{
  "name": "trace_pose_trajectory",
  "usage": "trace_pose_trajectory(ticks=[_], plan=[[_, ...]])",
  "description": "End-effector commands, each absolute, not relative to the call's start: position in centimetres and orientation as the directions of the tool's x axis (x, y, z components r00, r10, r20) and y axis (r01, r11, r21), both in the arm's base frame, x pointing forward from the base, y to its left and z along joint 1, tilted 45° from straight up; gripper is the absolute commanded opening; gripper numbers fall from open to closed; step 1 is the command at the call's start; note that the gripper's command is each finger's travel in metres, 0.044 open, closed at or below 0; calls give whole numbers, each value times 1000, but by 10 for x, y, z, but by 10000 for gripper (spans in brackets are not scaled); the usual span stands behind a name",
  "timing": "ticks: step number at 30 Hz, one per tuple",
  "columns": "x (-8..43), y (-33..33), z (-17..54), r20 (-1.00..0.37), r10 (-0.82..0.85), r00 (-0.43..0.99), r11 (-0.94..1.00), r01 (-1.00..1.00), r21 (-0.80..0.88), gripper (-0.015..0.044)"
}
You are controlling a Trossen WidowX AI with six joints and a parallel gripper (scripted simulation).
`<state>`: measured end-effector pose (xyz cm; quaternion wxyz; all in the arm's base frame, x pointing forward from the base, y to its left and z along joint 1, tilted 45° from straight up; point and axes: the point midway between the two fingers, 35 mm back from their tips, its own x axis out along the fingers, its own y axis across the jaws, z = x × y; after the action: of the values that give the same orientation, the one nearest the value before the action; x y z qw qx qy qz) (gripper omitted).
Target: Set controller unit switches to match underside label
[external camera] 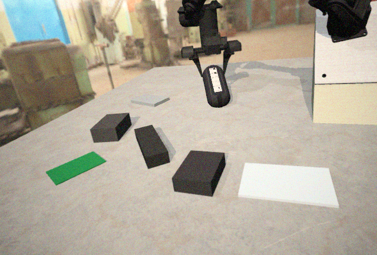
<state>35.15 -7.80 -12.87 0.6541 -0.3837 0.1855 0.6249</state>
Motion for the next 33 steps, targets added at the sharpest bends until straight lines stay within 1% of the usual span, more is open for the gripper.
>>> trace_pose_trajectory(ticks=[1,33], plan=[[351,-73,-134,-715,685,141,-74,-963,-260,338],[357,-65,-158,-715,685,141,-73,-963,-261,338]])
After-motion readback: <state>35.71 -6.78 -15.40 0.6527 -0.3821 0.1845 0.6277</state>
